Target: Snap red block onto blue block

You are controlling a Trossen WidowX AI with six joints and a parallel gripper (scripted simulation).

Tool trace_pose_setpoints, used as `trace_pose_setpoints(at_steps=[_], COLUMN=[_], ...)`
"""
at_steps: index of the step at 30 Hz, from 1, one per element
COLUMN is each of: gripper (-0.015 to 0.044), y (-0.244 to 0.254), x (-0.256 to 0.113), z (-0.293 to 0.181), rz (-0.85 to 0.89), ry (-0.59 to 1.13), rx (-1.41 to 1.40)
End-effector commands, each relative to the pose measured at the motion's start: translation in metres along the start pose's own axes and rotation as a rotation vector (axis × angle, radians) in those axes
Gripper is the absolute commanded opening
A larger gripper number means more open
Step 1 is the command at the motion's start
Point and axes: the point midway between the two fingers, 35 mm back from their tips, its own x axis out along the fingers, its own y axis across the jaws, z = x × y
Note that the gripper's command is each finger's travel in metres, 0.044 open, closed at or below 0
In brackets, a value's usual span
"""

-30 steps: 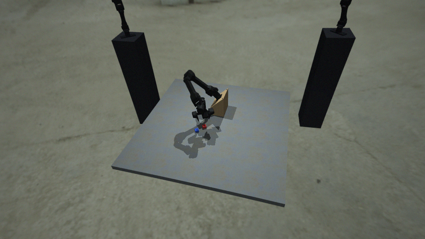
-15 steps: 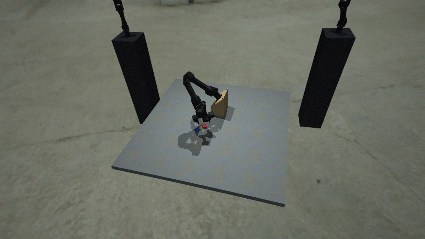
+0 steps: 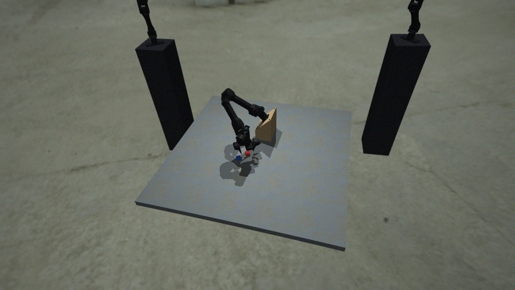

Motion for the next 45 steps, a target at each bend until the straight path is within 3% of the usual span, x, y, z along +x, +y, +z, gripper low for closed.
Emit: trace_pose_setpoints(at_steps=[1,9,21,28,31,45], gripper=[0.0440,0.0440,0.0125,0.0078,0.0000,0.0000], y=[0.002,0.003,0.003,0.003,0.002,0.000], x=[0.009,0.020,0.020,0.020,0.018,-0.026], z=[-0.003,-0.003,-0.003,-0.003,-0.001,0.015], rz=[0.002,0.002,0.002,0.002,0.002,0.016], ry=[0.010,0.010,0.010,0.010,0.002,-0.026], rx=[-0.011,-0.011,-0.011,-0.011,-0.017,-0.033])
